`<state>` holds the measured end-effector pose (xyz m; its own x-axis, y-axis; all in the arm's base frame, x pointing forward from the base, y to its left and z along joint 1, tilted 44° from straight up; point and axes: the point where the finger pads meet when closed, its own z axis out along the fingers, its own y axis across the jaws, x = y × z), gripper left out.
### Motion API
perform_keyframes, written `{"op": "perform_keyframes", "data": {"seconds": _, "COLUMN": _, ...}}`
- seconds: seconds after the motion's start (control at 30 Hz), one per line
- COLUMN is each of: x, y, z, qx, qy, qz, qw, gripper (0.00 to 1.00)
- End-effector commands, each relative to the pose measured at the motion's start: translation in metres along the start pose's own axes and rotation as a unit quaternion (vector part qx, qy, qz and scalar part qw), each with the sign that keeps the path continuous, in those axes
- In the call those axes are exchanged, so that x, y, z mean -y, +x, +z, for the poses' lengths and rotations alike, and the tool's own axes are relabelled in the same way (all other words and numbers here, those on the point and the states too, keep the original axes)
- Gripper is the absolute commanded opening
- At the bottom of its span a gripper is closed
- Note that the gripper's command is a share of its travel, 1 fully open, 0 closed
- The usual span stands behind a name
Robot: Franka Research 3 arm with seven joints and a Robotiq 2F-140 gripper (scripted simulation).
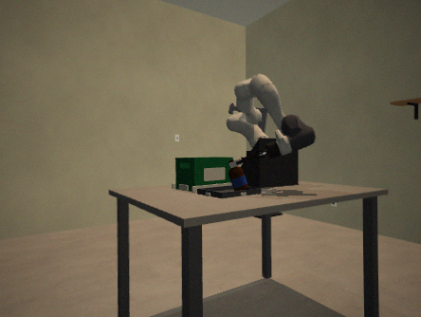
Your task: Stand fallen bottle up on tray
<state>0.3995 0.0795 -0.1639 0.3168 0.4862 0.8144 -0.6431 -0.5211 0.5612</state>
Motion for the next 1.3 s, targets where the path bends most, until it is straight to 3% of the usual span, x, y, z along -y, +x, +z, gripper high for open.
{"op": "perform_keyframes", "data": {"seconds": 0.0, "x": 0.0021, "y": 0.0025, "z": -0.0002, "qx": -0.002, "qy": 0.001, "qz": 0.004, "qw": 1.000, "gripper": 0.00}}
{"op": "perform_keyframes", "data": {"seconds": 0.67, "x": 0.0021, "y": 0.0025, "z": -0.0002, "qx": -0.002, "qy": 0.001, "qz": 0.004, "qw": 1.000, "gripper": 0.00}}
{"op": "perform_keyframes", "data": {"seconds": 0.7, "x": 0.0021, "y": 0.0025, "z": -0.0002, "qx": -0.002, "qy": 0.001, "qz": 0.004, "qw": 1.000, "gripper": 1.00}}
{"op": "perform_keyframes", "data": {"seconds": 1.27, "x": 0.0021, "y": 0.0025, "z": -0.0002, "qx": -0.002, "qy": 0.001, "qz": 0.004, "qw": 1.000, "gripper": 1.00}}
